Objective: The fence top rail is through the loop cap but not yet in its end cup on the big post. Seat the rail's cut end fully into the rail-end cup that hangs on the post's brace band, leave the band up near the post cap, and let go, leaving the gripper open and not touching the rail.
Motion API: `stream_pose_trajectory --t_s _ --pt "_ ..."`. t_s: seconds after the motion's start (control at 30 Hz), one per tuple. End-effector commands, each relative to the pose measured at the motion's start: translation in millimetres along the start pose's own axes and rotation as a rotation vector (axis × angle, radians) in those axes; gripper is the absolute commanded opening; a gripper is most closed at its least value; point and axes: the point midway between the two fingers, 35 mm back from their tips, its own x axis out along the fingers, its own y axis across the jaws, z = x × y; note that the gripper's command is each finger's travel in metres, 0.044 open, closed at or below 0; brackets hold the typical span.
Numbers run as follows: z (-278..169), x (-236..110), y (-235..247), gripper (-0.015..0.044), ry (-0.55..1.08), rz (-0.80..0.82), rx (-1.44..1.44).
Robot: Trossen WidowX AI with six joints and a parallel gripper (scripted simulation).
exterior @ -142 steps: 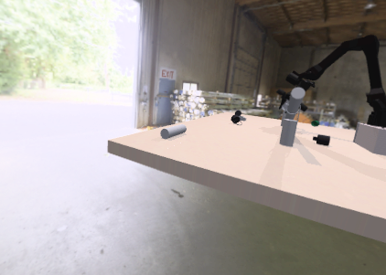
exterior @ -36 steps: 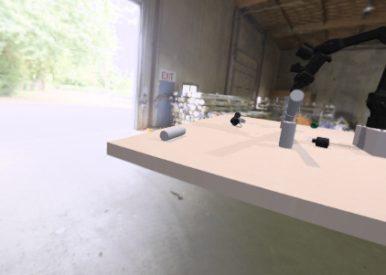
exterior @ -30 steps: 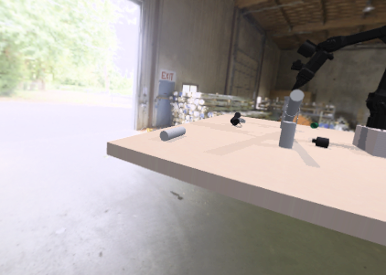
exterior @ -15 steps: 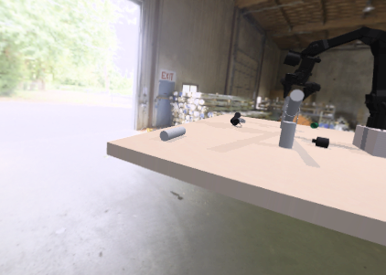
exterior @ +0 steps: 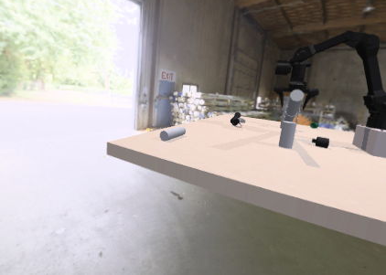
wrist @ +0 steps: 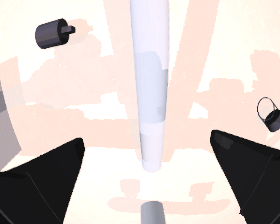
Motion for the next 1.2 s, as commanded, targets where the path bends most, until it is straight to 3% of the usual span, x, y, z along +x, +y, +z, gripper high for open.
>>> stream_pose_trajectory --t_s 0.0,0.1,1.17 --pt "1 12 -1 0.044 -0.003 0.0 -0.013" --pt "1 33 -1 0.044 -0.003 -0.001 -0.013" --pt "1 80 -2 0.044 -0.003 0.0 -0.013"
